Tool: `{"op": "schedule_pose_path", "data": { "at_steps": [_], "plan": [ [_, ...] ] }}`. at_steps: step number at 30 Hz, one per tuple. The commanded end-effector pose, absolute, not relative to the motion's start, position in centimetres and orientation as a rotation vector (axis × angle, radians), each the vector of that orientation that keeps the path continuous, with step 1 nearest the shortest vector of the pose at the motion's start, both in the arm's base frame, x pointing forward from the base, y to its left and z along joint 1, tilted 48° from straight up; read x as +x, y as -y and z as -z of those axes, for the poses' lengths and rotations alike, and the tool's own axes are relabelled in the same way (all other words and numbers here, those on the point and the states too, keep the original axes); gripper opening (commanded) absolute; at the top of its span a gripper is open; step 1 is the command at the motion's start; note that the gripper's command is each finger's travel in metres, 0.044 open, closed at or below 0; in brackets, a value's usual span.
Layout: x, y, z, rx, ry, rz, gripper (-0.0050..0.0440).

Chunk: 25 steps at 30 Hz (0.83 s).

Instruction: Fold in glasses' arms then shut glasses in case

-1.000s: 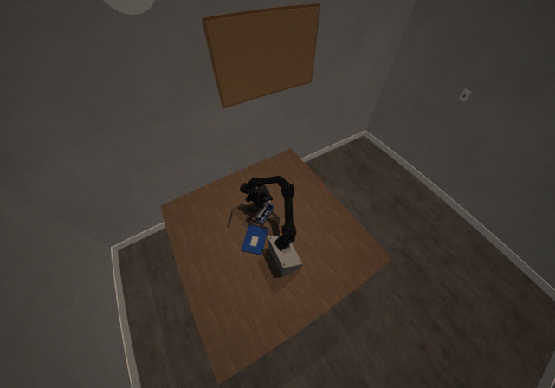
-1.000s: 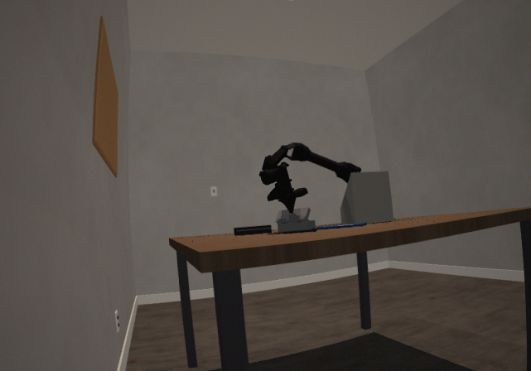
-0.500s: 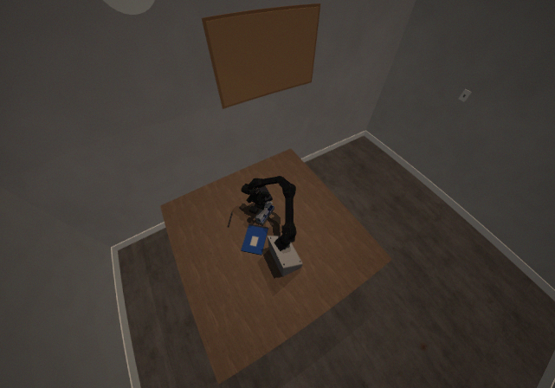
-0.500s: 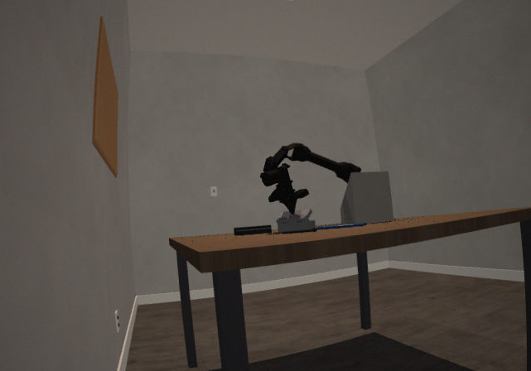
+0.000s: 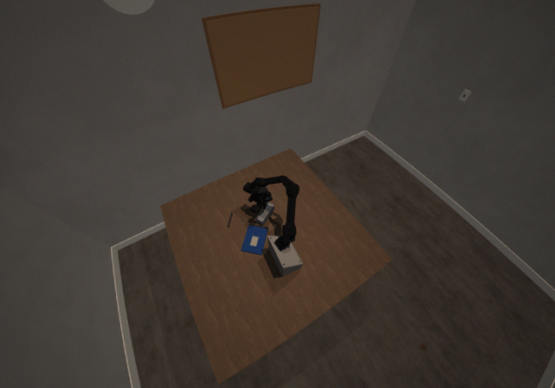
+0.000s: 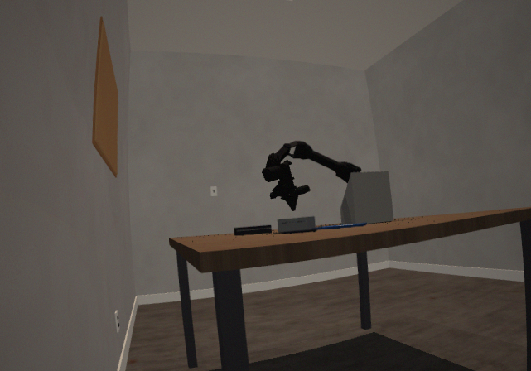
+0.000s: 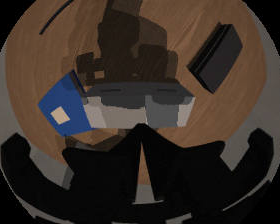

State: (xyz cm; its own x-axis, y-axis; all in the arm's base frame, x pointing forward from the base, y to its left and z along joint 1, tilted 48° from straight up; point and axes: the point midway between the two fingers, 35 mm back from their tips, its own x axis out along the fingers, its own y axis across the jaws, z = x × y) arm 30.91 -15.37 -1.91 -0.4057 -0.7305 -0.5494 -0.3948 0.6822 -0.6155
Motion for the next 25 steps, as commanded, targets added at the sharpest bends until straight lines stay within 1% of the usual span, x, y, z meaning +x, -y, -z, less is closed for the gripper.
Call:
{"op": "schedule_pose_path", "data": {
  "at_steps": [1, 6, 11, 14, 17, 21, 25],
  "plan": [
    [31.3, 12.8, -1.2, -0.876, -1.939, 0.450, 0.0000],
    [30.6, 9.5, -4.7, -0.885, -1.811, 0.370, 0.0000],
    [31.0, 9.6, -4.8, -0.885, -1.804, 0.384, 0.0000],
    [30.4, 9.6, -5.0, -0.884, -1.806, 0.366, 0.0000],
    [29.2, 13.2, -7.0, -0.875, -1.803, 0.354, 0.0000],
    [25.9, 18.5, -10.2, -0.879, -1.803, 0.365, 0.0000],
    [25.1, 19.4, -10.8, -0.885, -1.806, 0.367, 0.0000]
  ]
}}
